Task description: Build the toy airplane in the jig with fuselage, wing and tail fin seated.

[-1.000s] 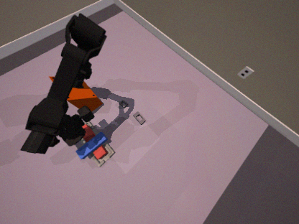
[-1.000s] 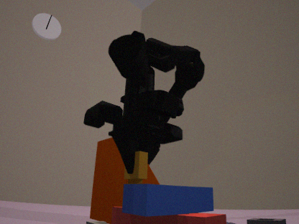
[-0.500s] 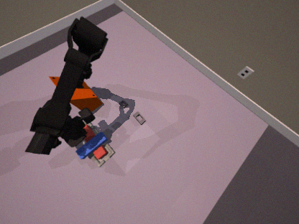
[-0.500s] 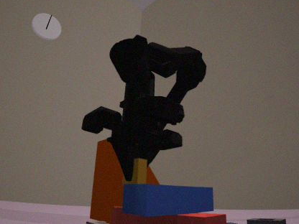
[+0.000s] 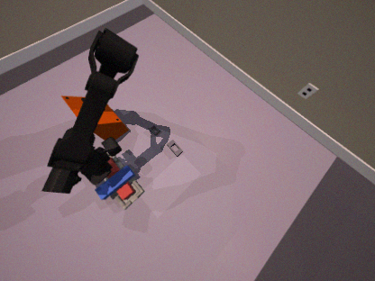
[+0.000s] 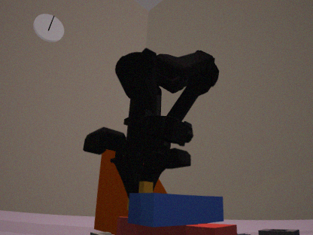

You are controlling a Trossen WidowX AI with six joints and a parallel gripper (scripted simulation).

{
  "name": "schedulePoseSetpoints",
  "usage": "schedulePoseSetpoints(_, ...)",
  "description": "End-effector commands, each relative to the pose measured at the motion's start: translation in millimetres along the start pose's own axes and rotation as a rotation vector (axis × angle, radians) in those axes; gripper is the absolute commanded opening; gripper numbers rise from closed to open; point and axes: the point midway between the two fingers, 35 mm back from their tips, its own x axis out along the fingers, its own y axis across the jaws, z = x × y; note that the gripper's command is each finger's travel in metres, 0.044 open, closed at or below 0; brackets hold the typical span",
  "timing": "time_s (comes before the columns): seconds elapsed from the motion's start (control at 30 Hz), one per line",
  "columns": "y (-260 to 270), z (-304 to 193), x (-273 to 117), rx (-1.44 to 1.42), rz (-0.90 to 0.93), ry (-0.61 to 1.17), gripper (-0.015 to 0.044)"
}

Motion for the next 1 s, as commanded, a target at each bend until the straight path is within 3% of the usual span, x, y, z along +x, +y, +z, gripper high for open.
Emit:
schedulePoseSetpoints(0.0, 1.6, -2.7, 4.9, 0.009, 0.011, 0.004, 0.0065)
schedulePoseSetpoints(0.43, 1.6, -2.6, 4.9, 0.009, 0.011, 0.004, 0.0065)
schedulePoseSetpoints(0.63, 1.2, -2.1, 4.0, 0.005, 0.008, 0.004, 0.0005)
schedulePoseSetpoints(0.77, 1.2, -2.1, 4.0, 0.005, 0.008, 0.004, 0.0)
schedulePoseSetpoints(0.97, 1.2, -2.1, 4.0, 0.005, 0.008, 0.004, 0.0157)
